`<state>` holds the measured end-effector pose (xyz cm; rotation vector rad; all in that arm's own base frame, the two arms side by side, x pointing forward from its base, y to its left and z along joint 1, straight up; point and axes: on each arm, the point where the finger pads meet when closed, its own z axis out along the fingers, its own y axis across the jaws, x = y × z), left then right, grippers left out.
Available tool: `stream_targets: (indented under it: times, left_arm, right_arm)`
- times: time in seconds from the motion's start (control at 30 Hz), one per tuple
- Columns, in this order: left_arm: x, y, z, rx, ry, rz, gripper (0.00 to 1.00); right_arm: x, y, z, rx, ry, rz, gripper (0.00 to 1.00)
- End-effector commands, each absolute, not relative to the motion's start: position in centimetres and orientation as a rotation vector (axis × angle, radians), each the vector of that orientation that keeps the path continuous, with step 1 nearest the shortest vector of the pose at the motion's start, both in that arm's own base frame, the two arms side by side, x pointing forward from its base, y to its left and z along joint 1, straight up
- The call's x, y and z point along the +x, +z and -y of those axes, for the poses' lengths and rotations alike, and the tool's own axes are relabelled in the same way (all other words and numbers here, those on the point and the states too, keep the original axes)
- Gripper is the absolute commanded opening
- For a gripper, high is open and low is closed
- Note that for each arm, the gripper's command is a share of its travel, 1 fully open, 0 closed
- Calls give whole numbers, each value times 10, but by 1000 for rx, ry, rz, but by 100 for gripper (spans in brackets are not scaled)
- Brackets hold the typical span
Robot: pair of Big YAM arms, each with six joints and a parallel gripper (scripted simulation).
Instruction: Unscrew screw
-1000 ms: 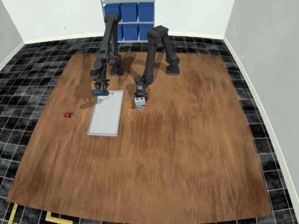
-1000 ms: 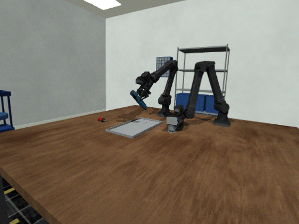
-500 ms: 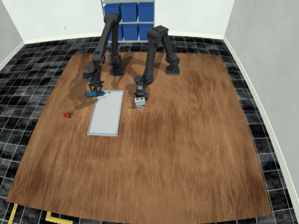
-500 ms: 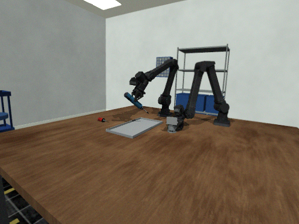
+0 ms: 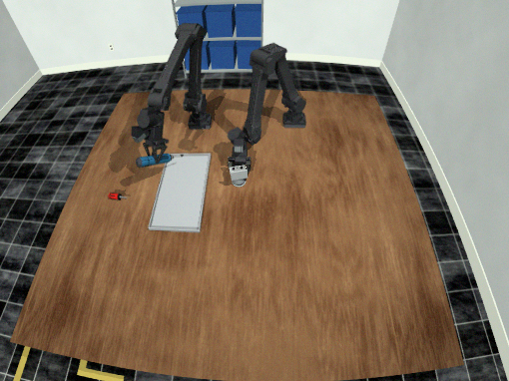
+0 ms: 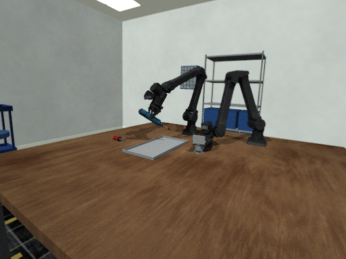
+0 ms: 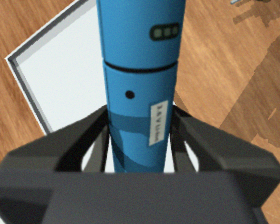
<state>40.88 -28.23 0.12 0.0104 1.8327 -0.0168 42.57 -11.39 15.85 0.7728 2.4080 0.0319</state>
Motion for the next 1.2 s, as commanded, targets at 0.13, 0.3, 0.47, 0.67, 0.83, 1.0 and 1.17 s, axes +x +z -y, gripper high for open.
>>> stream_targets:
  times: [0.13, 0.3, 0.47, 0.67, 0.83, 1.0, 1.17]
  left_arm:
    - [413, 8, 288, 4, -32, -1814, 59]
    - [413, 8, 288, 4, -32, -1814, 59]
    - [413, 8, 288, 4, -32, -1814, 59]
    - [413, 8, 288, 4, -32, -1814, 59]
    - [413, 8, 288, 4, -32, -1814, 59]
    - [413, 8, 288, 4, -32, -1814, 59]
    - [413, 8, 288, 4, -32, -1814, 59]
  right_arm:
    - [466, 226, 129, 776, 51, -2263, 42]
    - [453, 206, 156, 911, 29, -2327, 42]
    - [446, 200, 176, 1010, 19, -2346, 42]
    - [447, 215, 177, 1009, 23, -2316, 42]
    - [435, 194, 200, 1133, 8, -2362, 42]
    - [425, 189, 219, 1238, 1, -2371, 42]
    - [418, 195, 230, 1293, -4, -2359, 42]
